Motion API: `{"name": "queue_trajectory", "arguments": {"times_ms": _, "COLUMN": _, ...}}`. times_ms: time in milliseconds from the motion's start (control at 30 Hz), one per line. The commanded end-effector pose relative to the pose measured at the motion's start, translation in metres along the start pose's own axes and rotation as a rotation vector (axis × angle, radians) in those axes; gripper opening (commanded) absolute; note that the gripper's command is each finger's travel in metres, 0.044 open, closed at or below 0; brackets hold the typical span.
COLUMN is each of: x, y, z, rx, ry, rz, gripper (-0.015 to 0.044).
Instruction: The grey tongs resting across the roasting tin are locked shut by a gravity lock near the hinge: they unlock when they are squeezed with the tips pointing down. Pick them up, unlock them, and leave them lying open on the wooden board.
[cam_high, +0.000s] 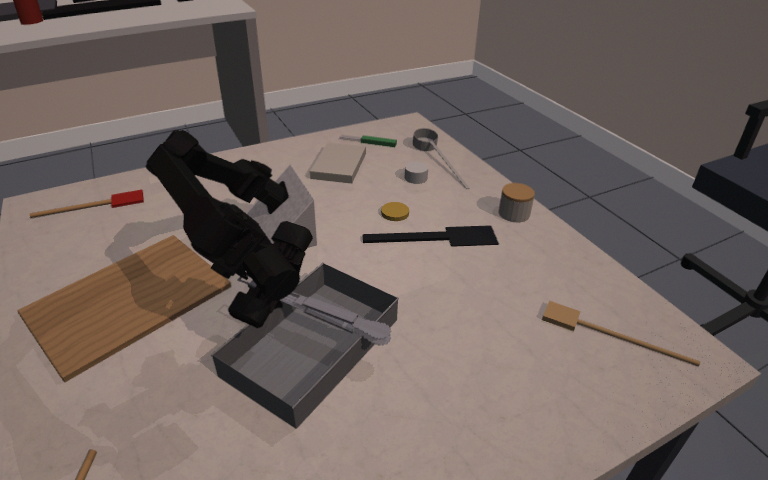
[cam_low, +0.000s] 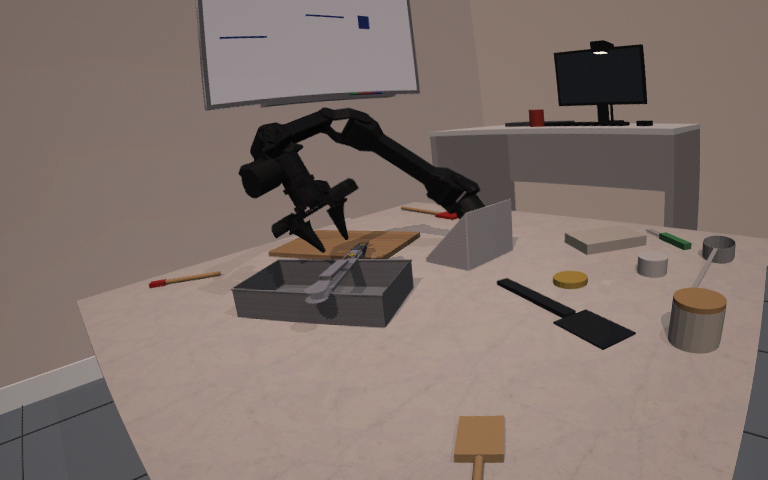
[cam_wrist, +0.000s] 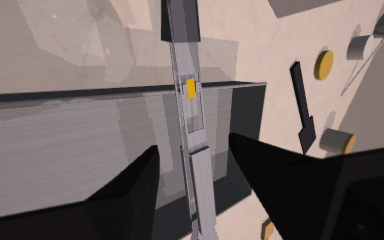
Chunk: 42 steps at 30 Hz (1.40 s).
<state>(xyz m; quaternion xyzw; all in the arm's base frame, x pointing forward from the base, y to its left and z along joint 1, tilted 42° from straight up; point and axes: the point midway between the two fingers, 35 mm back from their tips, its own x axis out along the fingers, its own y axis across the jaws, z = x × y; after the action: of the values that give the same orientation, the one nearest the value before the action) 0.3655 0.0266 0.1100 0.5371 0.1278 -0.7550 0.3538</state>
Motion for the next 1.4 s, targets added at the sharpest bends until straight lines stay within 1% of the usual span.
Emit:
{"name": "queue_trajectory", "arguments": {"times_ms": 0, "x": 0.007, "y": -0.001, "z": -0.001, "rx": 0.003, "ry": -0.002, "rz": -0.011, "gripper": 0.026}}
{"name": "queue_trajectory", "arguments": {"times_ms": 1367, "x": 0.074, "y": -0.005, "z": -0.001, "rx": 0.016, "ry": 0.008, "rz": -0.081, "gripper": 0.026}}
